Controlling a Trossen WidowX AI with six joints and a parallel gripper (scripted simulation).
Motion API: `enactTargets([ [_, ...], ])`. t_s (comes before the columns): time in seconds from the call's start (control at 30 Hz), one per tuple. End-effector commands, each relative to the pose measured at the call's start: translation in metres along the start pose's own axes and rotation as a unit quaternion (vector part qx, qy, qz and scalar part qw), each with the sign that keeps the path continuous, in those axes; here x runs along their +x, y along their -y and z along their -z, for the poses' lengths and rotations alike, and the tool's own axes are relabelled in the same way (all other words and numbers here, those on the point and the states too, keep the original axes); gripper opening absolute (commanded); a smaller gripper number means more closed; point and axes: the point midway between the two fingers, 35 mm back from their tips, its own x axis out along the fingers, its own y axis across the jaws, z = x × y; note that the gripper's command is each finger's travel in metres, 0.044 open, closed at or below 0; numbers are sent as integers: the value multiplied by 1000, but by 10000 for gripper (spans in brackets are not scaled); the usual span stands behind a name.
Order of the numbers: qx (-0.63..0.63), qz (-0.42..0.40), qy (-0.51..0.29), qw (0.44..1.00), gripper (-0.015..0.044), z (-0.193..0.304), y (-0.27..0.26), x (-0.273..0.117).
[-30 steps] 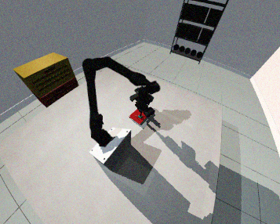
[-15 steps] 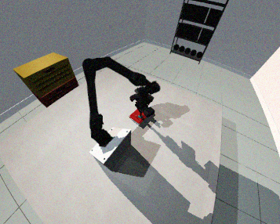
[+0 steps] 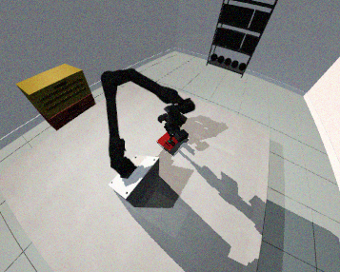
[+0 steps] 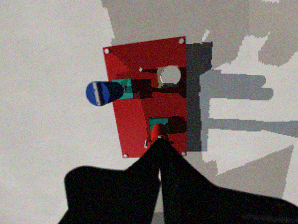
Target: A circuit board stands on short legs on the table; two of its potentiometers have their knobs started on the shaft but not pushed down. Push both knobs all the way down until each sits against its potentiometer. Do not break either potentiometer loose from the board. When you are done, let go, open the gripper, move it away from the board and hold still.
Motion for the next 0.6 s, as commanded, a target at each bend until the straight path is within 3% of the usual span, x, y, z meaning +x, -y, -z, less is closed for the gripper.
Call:
enactTargets([
  [0.0, -8, 1, -7, 1000, 0, -1, -1, 0],
  [0.37, -8, 1, -7, 1000, 0, 0, -1, -16],
  [0.57, -5, -1, -8, 1000, 157, 1, -1, -12],
])
